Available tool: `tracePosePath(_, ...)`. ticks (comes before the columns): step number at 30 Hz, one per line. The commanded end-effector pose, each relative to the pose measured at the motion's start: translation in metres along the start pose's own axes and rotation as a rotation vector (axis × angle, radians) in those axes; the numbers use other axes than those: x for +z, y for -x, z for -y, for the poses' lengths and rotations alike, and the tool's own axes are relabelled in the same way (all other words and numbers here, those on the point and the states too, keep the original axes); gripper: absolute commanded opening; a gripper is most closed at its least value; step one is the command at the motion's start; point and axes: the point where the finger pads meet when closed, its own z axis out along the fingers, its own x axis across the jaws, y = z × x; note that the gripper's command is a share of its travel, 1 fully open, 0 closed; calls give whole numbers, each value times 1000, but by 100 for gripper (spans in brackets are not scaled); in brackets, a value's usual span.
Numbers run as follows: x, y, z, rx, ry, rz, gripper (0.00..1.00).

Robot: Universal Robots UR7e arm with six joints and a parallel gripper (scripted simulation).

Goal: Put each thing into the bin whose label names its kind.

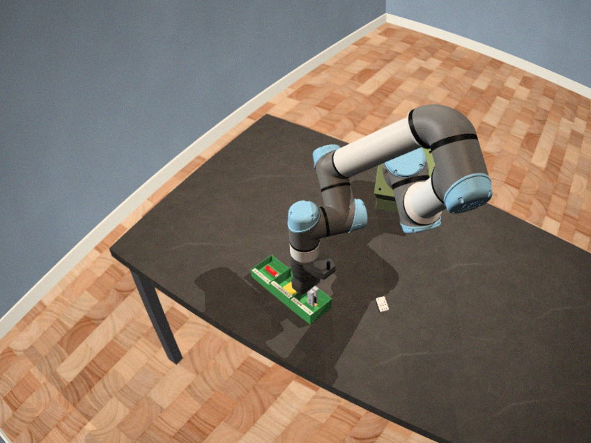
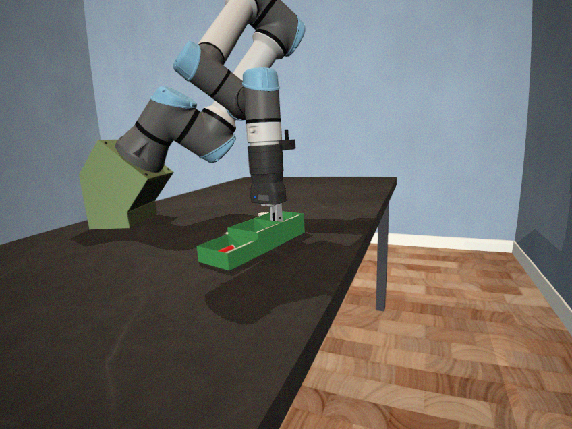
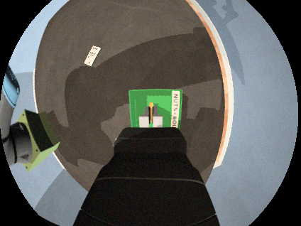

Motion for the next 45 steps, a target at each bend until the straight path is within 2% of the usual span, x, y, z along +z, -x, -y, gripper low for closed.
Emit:
tracePosePath(1, 0, 0, 0, -1, 1, -1, 0)
tracePosePath(2, 0, 0, 0, -1, 1, -1, 62)
tracePosePath(19, 0, 0, 0, -1, 0, -1, 62)
tracePosePath(45, -29, 0, 0, -1, 1, -1, 62)
